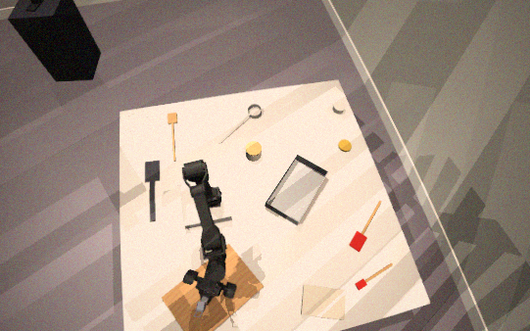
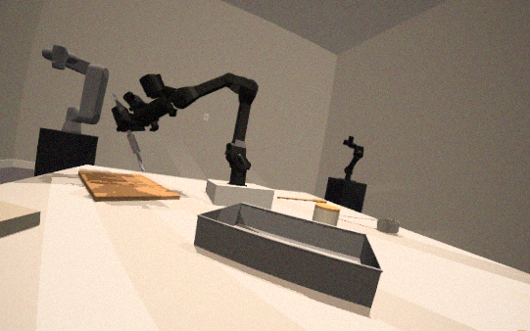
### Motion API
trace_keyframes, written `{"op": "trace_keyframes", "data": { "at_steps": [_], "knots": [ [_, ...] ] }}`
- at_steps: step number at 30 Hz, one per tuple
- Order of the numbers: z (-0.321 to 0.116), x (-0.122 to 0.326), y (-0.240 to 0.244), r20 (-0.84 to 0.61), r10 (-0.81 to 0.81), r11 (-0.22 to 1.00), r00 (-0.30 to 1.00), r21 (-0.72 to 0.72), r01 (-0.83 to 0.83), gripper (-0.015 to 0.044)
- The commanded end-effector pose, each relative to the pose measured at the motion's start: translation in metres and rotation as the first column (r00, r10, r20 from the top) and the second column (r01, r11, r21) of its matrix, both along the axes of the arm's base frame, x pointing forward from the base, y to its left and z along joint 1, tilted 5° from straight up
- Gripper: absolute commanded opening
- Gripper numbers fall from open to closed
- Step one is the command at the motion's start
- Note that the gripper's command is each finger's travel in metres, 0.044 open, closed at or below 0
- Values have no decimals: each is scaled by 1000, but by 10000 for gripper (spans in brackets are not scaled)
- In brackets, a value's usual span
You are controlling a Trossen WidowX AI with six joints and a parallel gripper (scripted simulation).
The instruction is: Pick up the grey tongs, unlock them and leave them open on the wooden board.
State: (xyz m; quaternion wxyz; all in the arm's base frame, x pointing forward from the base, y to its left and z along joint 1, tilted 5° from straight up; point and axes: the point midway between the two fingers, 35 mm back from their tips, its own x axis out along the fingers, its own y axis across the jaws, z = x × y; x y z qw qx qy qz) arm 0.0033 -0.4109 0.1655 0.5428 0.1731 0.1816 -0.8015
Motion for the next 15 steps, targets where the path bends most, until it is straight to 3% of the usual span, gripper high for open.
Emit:
{"op": "trace_keyframes", "data": {
  "at_steps": [1,15],
  "knots": [
    [-1,0,-7,22,2,999,1000,37,-3,-150],
    [-22,-4,-22,88,-5,970,996,244,-16,-150]
  ]
}}
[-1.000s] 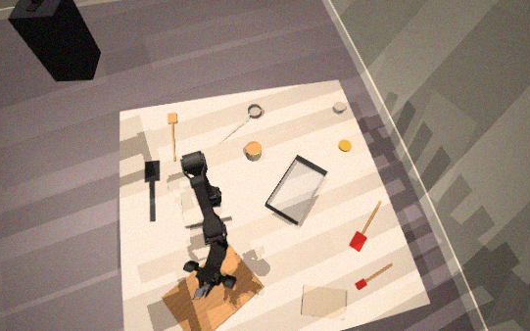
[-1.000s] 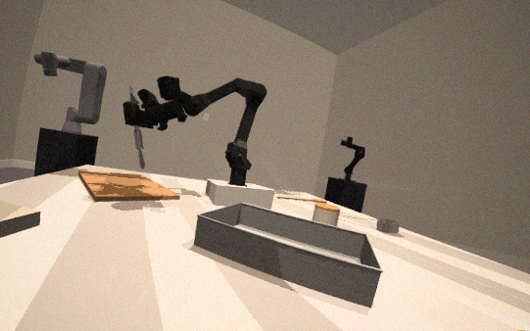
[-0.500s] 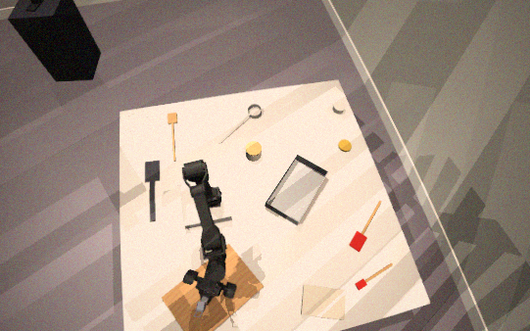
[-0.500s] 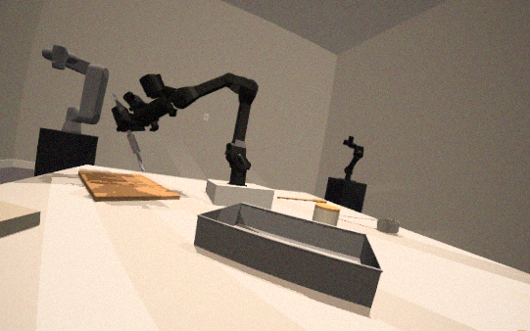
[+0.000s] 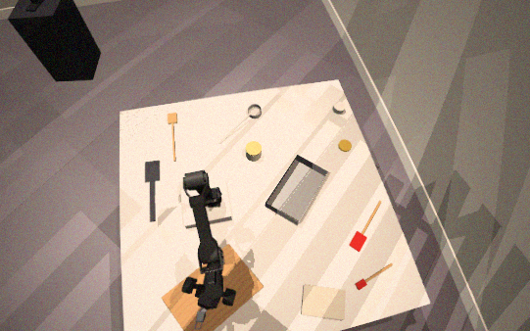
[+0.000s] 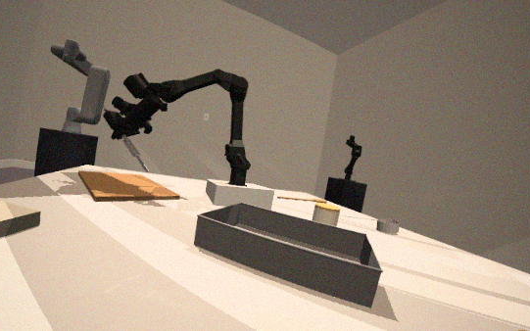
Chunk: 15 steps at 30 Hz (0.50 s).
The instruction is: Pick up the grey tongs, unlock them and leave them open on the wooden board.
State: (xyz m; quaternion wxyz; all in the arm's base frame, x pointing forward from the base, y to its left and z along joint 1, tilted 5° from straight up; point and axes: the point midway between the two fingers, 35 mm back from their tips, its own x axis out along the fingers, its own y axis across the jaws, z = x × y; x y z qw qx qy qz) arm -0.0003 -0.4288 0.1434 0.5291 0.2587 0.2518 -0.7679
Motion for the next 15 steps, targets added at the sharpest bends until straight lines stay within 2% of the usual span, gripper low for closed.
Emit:
{"op": "trace_keyframes", "data": {
  "at_steps": [1,15],
  "knots": [
    [-1,-1,-4,26,-5,999,1000,39,4,-150],
    [-19,-6,-8,107,-38,969,994,247,10,-150]
  ]
}}
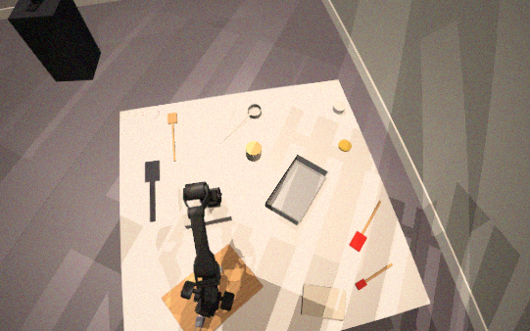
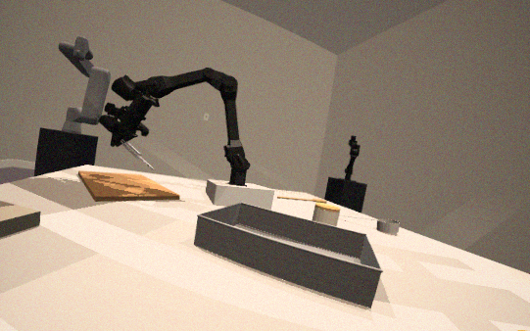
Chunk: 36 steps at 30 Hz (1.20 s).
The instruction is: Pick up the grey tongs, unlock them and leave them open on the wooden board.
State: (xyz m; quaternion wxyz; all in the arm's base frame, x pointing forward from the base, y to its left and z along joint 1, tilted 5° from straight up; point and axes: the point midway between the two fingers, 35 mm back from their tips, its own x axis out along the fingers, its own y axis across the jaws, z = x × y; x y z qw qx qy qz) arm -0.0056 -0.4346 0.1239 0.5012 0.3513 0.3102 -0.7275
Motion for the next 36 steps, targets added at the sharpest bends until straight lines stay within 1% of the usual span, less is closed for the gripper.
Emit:
{"op": "trace_keyframes", "data": {
  "at_steps": [1,14,27,36],
  "knots": [
    [-1,-1,-2,29,-12,999,1000,41,11,-150],
    [-13,-6,4,112,-67,971,991,237,39,-150],
    [-20,-10,16,186,-158,902,970,426,65,-150],
    [-20,-10,17,194,-170,892,966,447,68,-150]
  ]
}}
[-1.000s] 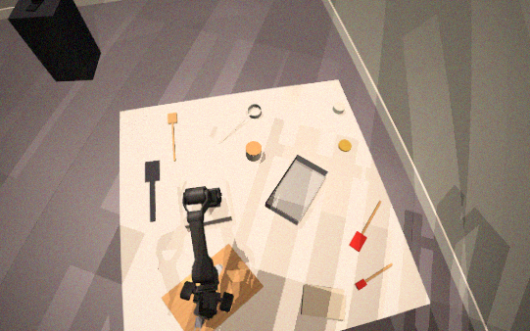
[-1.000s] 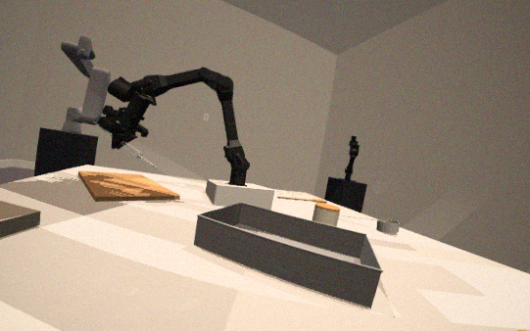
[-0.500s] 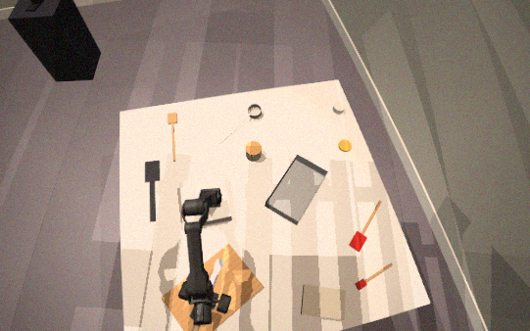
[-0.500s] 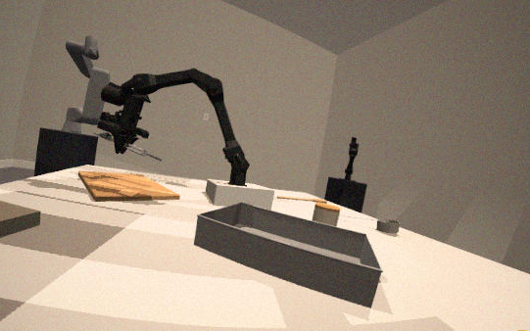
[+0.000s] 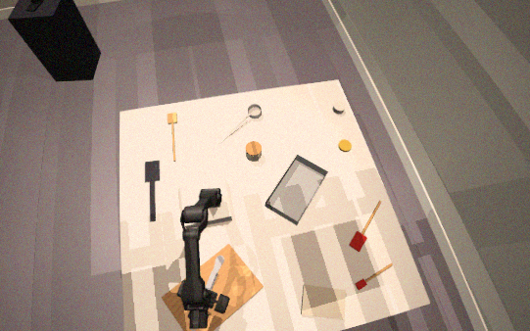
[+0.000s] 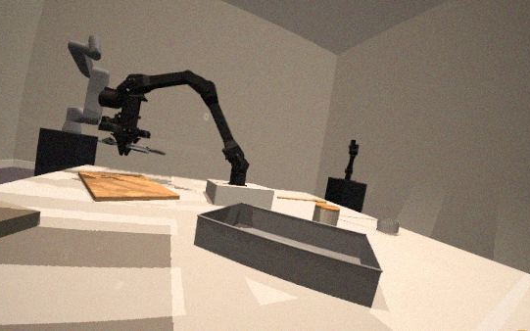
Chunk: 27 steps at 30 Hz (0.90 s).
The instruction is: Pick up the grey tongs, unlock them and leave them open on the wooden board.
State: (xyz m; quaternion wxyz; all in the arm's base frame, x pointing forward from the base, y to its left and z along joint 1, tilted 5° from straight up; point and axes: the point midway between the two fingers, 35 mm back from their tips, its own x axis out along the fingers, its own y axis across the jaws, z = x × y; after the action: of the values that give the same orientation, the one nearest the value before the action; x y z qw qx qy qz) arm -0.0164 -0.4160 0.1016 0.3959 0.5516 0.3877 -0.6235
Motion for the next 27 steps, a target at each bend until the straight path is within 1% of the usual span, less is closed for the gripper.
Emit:
{"op": "trace_keyframes", "data": {
  "at_steps": [1,27],
  "knots": [
    [2,1,-1,6,-7,1000,1000,-4,7,-150],
    [-38,-2,-5,6,-7,1000,1000,-4,7,-150]
  ]
}}
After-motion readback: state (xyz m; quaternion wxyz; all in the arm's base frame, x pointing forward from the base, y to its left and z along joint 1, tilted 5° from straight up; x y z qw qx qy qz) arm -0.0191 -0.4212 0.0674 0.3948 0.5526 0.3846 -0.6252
